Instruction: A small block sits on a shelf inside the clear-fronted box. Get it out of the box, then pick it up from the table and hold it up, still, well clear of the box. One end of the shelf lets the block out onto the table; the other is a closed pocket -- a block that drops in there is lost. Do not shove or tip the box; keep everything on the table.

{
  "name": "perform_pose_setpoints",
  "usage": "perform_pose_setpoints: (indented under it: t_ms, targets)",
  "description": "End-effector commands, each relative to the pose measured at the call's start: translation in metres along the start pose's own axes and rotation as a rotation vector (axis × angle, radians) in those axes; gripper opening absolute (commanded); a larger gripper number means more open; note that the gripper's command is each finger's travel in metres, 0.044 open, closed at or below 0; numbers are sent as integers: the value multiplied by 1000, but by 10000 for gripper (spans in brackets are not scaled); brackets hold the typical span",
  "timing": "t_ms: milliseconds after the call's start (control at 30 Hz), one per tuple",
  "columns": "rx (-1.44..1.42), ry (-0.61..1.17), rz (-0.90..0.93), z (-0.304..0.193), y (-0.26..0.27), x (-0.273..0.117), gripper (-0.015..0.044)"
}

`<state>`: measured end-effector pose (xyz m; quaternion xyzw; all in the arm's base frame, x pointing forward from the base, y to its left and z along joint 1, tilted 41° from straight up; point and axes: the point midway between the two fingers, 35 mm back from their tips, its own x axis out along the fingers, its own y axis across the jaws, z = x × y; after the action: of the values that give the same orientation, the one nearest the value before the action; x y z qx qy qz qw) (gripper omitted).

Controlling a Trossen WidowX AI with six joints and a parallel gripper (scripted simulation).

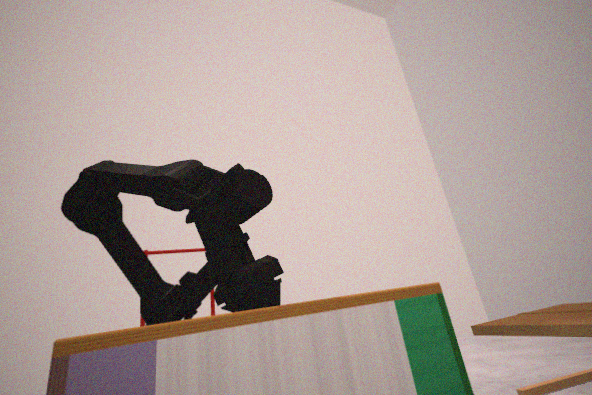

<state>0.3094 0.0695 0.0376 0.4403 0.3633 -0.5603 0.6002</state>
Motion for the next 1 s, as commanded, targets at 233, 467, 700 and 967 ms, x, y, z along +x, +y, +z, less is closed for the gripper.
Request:
perform_pose_setpoints:
  t_ms: [233,467,700,967]
  targets:
    - [-2,4,-2,-17,0,6,400]
    - [-2,4,-2,-5,0,1,400]
    - [-2,4,-2,-11,0,4,400]
    - [-2,4,-2,-19,0,6,400]
